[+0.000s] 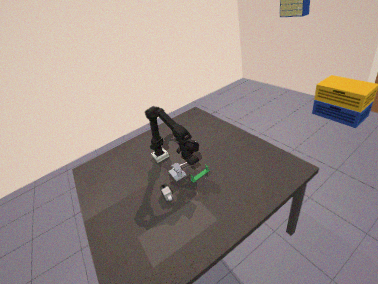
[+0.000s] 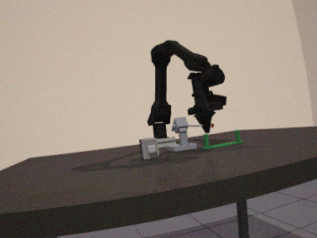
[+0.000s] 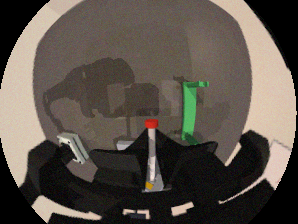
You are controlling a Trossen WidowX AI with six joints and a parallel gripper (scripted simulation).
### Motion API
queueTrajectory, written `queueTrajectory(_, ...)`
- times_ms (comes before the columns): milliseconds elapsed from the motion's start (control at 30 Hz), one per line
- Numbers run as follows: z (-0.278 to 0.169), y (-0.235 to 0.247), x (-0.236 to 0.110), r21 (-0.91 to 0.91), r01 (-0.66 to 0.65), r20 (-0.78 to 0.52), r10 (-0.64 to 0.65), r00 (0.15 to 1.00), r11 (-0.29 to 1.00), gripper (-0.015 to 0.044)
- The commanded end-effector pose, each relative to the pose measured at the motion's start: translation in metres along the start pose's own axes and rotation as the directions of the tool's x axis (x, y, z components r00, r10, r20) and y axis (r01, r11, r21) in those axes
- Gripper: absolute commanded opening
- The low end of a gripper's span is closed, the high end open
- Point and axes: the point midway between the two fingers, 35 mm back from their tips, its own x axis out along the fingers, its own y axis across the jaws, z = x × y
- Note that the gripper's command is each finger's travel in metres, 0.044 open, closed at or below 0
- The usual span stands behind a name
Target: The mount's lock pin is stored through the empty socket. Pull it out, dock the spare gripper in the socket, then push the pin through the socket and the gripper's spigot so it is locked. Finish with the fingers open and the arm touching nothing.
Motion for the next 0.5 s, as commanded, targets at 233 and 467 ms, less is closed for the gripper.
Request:
queueTrajectory(233,0.0071,-0.0009,-0.0067,0.016,-0.002,0.121,0.0,0.993,1.0,0.0)
queueTrajectory(467,0.0109,-0.0011,-0.0077,0.016,-0.001,0.134,-0.001,0.991,1.0,0.0)
